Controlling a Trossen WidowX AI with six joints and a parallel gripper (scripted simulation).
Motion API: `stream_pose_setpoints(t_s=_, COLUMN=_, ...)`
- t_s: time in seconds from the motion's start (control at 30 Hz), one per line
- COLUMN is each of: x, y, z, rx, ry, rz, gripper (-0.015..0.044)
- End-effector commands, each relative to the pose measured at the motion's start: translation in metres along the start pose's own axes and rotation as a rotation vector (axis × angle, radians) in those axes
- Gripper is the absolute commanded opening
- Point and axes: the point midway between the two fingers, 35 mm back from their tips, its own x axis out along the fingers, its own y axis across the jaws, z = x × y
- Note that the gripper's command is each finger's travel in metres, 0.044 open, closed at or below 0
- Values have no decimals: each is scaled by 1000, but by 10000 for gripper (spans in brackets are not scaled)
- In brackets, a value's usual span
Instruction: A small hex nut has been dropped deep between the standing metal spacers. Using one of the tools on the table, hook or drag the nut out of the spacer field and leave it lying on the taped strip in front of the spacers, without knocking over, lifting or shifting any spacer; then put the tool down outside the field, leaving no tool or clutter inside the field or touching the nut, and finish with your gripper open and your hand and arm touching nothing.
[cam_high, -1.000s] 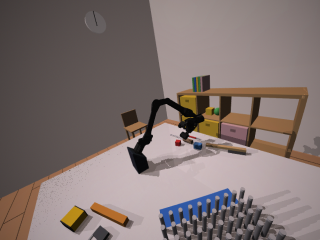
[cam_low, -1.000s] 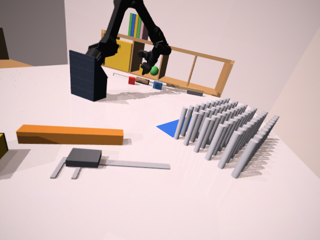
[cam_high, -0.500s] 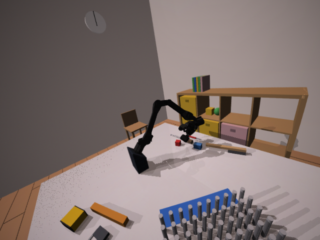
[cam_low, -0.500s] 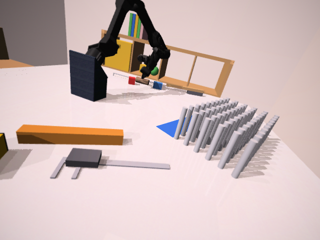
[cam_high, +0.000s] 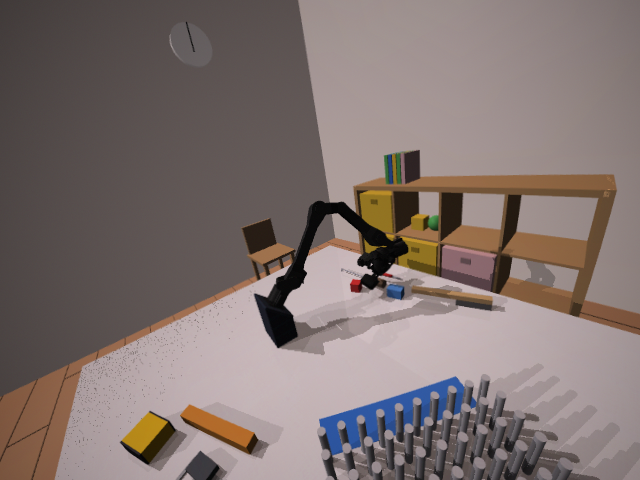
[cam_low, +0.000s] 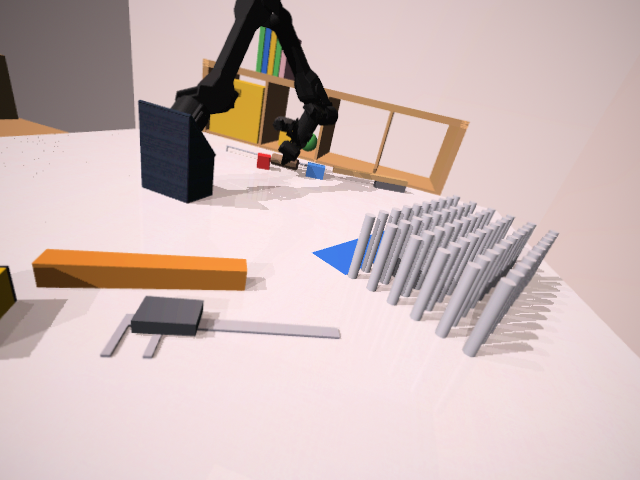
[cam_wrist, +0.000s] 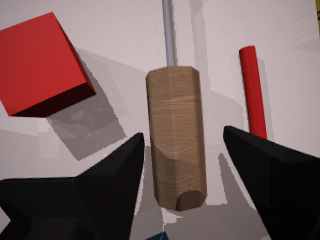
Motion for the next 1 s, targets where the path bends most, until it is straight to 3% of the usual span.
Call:
stream_pose_setpoints(t_s=0.0, x=4, y=5, z=-1, rx=11, ry=0, rz=10, gripper=267)
stream_pose_setpoints(t_s=0.53, x=4, y=5, z=-1, rx=11, ry=0, rz=10, gripper=160)
stream_pose_setpoints(t_s=0.73, x=-15, y=-4, z=5, rx=36, ry=5, rz=-23, gripper=3)
stream_pose_setpoints(t_s=0.97, x=-45, y=-15, z=10, rx=26, ry=5, rz=-8, gripper=0)
